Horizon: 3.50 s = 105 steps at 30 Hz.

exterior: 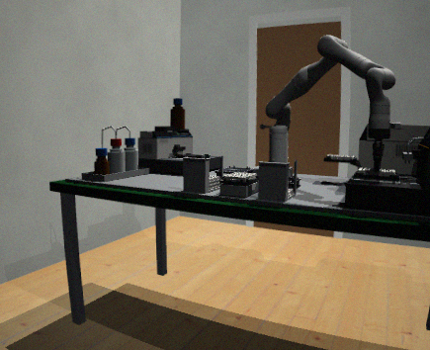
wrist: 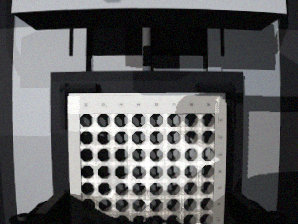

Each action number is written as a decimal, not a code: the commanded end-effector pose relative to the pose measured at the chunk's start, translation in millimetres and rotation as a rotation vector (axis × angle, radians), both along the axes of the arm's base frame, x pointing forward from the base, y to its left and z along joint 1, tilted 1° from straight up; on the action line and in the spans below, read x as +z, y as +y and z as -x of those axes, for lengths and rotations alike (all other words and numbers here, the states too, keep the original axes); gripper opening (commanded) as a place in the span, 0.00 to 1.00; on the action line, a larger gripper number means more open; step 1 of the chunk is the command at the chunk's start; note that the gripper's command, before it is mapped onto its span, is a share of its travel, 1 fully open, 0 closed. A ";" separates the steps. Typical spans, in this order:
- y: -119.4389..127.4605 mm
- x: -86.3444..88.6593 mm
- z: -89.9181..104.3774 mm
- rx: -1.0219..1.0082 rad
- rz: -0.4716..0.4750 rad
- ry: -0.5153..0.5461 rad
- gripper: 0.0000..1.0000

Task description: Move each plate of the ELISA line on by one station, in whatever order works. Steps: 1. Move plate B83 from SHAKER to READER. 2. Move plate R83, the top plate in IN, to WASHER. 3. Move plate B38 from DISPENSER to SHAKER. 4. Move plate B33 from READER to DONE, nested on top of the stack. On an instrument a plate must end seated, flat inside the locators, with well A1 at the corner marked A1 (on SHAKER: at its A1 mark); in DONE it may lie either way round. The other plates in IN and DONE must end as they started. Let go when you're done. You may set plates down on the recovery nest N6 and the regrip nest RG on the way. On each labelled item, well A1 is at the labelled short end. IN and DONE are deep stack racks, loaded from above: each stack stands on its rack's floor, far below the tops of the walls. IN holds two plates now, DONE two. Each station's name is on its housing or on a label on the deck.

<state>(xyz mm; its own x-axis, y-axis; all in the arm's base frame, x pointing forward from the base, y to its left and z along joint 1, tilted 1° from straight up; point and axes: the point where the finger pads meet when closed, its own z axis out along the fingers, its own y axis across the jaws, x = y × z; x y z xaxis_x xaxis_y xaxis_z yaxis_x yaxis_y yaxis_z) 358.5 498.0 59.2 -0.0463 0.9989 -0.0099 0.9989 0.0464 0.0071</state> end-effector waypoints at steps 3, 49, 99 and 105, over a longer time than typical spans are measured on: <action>0.5 1.1 -0.3 0.000 -0.002 -0.001 1.00; 0.8 42.4 0.1 0.000 -0.002 -0.001 1.00; 1.3 101.1 0.6 0.000 -0.002 -0.001 1.00; 1.3 106.4 0.6 0.000 -0.002 -0.001 1.00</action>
